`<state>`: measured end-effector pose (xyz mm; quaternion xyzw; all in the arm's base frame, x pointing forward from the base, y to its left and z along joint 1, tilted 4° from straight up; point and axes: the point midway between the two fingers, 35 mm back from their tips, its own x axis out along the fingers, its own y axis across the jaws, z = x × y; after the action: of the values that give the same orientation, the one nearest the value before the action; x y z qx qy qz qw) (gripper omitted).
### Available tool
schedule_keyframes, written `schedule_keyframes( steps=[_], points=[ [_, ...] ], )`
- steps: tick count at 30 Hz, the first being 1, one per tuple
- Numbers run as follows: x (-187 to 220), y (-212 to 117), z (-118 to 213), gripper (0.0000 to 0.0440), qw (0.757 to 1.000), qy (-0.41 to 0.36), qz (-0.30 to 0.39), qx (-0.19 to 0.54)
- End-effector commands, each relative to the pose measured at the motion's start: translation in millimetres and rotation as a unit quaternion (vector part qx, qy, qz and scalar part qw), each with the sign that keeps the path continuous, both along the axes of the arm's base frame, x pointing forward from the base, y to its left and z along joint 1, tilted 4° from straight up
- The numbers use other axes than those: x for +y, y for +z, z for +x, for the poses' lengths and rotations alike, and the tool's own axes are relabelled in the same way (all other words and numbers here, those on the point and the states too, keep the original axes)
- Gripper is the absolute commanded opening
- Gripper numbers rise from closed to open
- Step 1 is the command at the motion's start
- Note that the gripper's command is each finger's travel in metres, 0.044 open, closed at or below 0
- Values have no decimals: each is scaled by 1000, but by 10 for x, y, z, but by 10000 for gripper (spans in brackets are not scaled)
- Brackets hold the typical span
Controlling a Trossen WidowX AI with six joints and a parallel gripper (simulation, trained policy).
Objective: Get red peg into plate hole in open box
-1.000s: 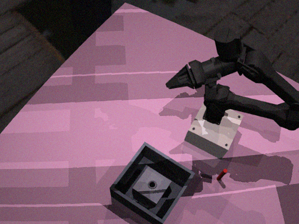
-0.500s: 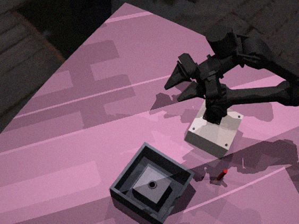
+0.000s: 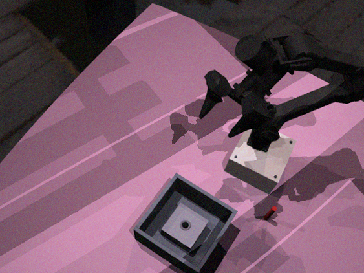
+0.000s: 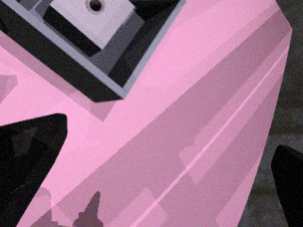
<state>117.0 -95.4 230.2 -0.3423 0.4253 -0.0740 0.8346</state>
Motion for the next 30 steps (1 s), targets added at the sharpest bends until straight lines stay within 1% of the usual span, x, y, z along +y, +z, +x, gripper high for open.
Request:
schedule_keyframes(
  steps=[1,7,14,23,30],
  points=[
    [22,-1,25,440,999,-18,41,-1],
    [93,-69,84,440,989,-61,133,8],
    [188,-158,156,440,965,-123,229,32],
    [342,-286,264,440,917,-221,322,83],
    [508,-406,372,440,870,-310,360,131]
  ],
)
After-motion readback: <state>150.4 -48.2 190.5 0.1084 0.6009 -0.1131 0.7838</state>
